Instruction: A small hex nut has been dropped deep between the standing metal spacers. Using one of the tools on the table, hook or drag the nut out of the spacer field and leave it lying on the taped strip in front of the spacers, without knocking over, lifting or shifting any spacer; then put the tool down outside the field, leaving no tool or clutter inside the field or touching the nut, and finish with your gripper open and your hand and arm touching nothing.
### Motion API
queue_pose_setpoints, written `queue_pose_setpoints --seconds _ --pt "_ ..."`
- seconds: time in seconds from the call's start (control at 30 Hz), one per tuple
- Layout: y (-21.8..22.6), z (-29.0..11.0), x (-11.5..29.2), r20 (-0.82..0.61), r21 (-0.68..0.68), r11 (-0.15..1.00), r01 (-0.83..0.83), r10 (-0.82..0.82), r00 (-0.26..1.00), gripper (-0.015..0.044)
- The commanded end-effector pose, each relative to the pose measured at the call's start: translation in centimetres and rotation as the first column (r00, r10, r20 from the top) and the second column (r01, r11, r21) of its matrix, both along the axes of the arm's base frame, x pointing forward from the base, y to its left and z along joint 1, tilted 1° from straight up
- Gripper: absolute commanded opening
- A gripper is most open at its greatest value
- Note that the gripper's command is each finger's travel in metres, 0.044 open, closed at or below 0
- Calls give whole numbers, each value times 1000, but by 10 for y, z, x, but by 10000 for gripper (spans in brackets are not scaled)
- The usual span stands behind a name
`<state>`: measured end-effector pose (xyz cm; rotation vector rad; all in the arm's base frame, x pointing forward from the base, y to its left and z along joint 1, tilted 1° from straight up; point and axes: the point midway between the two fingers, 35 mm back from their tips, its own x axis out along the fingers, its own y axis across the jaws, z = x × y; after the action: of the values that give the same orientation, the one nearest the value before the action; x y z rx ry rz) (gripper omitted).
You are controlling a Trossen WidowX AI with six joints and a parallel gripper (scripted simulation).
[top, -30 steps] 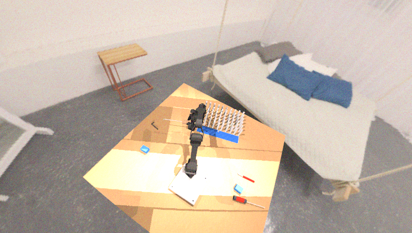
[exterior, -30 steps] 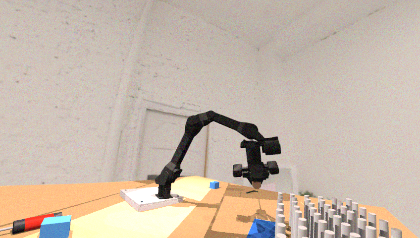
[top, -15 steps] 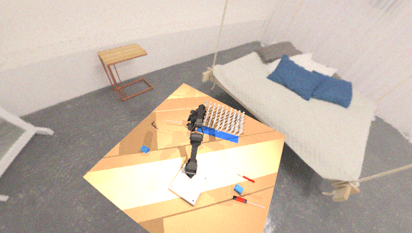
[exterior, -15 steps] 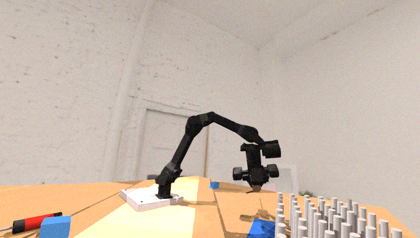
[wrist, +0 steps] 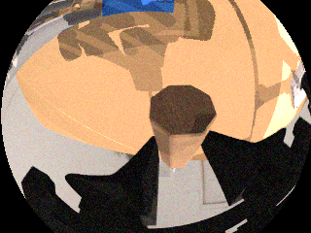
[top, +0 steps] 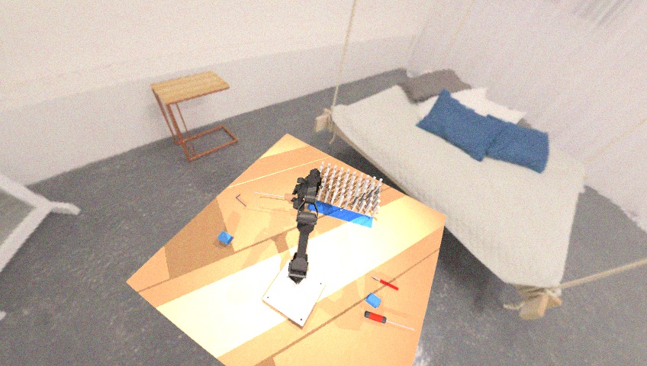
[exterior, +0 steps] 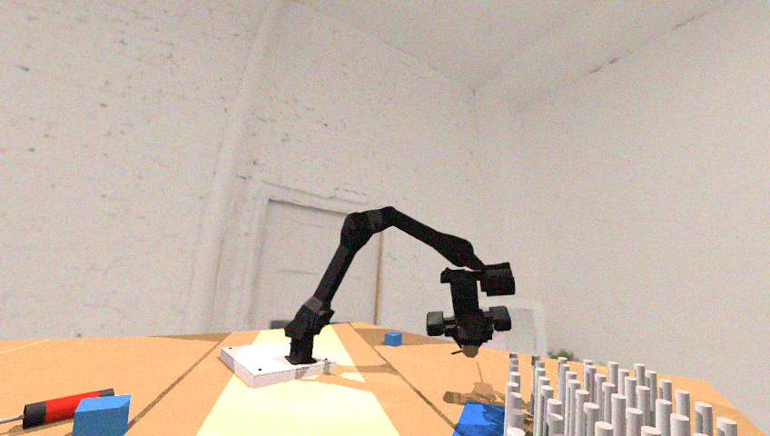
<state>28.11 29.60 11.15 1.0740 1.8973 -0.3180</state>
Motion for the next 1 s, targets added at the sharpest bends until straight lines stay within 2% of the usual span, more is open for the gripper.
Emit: queue_pose_setpoints --seconds 0.0,0.97 --pt "0 -4 -2 -10 4 1000 0 0 1000 0" --pt "0 -29 -3 -10 4 1000 0 0 1000 0"
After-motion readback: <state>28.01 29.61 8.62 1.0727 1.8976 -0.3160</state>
